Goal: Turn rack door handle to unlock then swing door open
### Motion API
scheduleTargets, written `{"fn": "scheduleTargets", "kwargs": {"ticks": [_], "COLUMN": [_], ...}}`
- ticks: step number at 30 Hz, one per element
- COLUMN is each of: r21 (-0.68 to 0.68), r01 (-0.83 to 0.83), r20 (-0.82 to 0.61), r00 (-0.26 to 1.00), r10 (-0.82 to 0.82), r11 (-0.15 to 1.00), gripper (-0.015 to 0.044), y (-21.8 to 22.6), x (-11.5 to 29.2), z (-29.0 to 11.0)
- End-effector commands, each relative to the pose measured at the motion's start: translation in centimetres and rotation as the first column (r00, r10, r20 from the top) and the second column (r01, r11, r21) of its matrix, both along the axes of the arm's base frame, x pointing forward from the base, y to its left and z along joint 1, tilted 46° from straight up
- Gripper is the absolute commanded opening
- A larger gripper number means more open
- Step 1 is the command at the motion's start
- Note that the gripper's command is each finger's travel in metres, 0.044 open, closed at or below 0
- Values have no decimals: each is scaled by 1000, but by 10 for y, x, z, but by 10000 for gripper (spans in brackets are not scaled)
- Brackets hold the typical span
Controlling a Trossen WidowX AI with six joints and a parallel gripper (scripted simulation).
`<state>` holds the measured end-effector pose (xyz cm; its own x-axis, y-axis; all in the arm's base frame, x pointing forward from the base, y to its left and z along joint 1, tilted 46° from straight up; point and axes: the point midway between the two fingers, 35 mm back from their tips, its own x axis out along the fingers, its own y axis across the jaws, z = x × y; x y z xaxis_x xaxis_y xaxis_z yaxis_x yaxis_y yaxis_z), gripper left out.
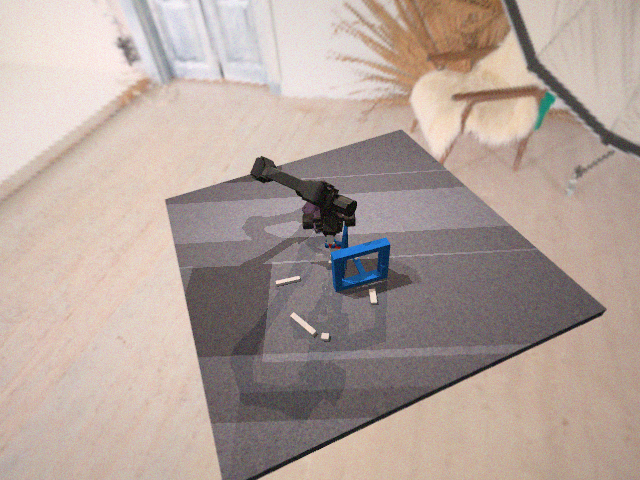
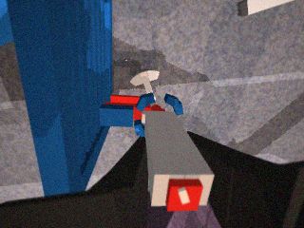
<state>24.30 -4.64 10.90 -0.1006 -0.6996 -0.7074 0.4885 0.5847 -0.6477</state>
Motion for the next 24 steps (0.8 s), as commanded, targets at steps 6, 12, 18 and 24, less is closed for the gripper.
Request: {"fn": "scheduleTargets", "kwargs": {"ticks": [6, 12, 18, 24], "r21": [15, 32, 52, 76], "r01": [-109, -170, -228, -283], "r20": [-104, -164, -222, -277], "r00": [989, 971, 947, 915], "r10": [110, 173, 234, 293], "r11": [994, 985, 972, 956], "gripper": [21, 21, 21, 21], "y": [-12, -20, -27, -35], "x": [-4, -5, -5, -5], "z": [13, 21, 28, 36]}}
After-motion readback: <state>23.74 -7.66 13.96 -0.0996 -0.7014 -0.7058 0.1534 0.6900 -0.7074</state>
